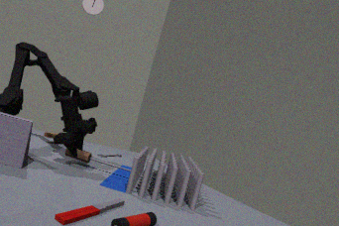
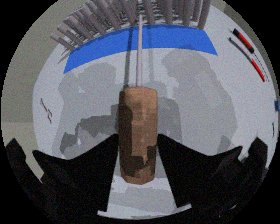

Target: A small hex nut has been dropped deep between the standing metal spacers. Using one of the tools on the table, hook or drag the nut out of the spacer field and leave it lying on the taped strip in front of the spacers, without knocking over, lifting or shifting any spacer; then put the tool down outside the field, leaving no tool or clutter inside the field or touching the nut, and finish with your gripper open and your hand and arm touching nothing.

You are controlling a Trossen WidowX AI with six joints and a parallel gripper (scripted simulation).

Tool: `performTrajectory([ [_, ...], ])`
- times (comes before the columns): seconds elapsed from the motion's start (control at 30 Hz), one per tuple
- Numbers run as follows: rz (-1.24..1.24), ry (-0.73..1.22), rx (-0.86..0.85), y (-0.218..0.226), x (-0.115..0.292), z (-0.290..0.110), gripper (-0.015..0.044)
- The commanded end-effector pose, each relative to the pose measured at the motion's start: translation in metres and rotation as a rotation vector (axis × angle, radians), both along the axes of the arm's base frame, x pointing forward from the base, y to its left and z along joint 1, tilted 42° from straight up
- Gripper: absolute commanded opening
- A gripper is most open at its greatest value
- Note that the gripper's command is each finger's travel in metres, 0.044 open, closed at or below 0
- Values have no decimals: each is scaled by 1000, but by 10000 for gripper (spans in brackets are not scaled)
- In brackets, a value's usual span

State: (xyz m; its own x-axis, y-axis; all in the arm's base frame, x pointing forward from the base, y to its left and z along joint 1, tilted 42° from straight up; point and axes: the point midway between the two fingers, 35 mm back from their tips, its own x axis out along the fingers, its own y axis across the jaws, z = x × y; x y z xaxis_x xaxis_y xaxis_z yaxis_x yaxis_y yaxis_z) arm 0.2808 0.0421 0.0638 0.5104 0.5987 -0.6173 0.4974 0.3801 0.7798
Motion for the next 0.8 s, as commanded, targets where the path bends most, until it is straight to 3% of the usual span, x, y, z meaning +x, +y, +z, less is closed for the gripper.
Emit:
performTrajectory([
  [0.0, 4, -16, -5, -2, 5, 3, 0],
  [0.77, 4, -17, -5, -7, 14, 0, 0],
])
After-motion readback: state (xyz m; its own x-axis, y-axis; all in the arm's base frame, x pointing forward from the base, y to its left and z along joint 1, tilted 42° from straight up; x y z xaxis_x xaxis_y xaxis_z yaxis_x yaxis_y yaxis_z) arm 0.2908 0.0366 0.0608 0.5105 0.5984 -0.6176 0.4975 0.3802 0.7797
